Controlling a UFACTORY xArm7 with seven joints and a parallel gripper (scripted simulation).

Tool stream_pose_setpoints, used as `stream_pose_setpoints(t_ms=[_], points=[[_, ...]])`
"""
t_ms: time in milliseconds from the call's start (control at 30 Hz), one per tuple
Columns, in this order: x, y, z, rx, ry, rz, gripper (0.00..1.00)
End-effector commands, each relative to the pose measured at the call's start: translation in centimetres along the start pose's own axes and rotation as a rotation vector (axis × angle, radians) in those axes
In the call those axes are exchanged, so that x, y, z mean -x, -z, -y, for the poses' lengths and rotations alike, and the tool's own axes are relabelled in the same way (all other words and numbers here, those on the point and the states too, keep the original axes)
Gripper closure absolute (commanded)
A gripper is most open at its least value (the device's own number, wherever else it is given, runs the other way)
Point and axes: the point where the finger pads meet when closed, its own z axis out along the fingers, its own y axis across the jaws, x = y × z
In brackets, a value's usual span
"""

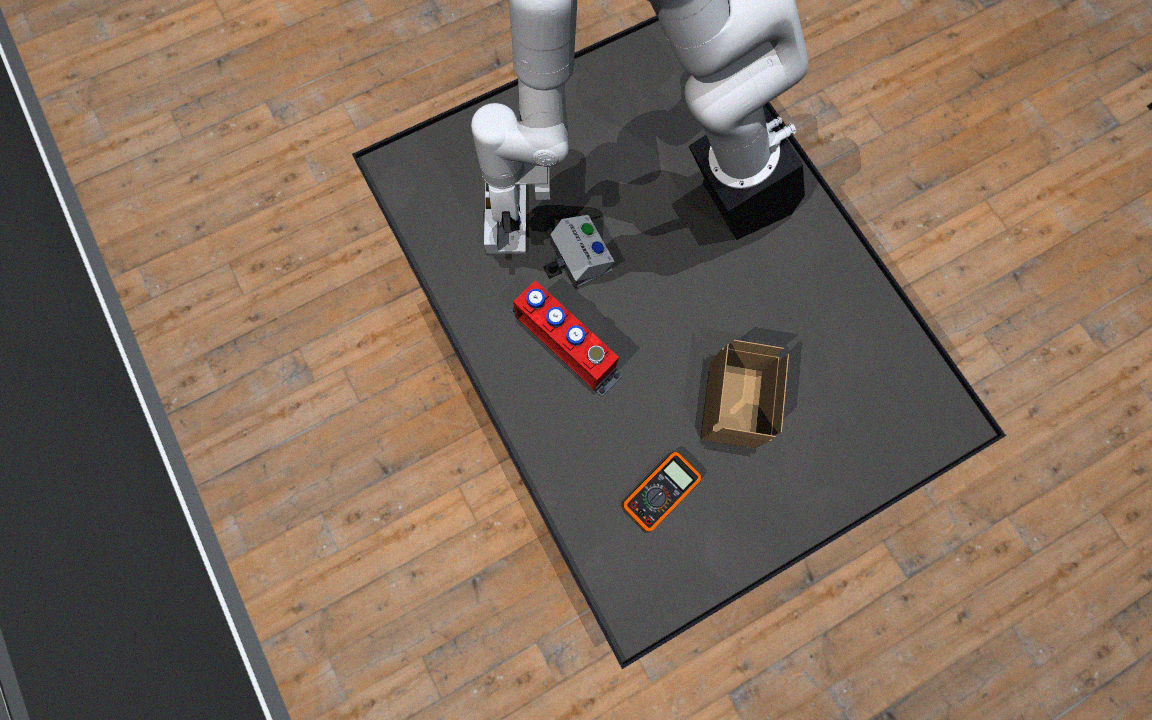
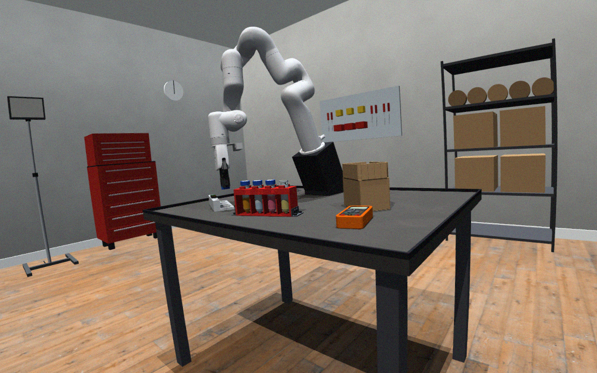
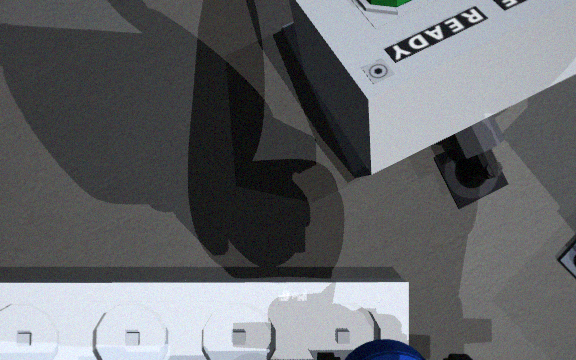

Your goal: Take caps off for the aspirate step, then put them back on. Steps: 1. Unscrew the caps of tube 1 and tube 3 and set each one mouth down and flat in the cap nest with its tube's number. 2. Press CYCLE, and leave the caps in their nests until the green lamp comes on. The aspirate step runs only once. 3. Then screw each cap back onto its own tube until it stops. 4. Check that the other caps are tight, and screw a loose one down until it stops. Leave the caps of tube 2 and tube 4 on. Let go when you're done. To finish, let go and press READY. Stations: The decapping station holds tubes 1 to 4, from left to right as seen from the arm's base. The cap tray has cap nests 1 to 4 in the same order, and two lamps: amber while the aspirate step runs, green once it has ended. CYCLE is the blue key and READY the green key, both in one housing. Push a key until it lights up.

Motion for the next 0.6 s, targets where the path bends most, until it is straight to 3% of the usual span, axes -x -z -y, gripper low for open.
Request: stream_pose_setpoints(t_ms=[0,267,567], points=[[1.3,-2.9,0.2,-0.06,0.0,0.023,1.0],[1.4,-6.4,0.4,-0.06,0.0,0.023,1.0],[1.4,-6.5,0.4,-0.06,0.0,0.023,1.0]])
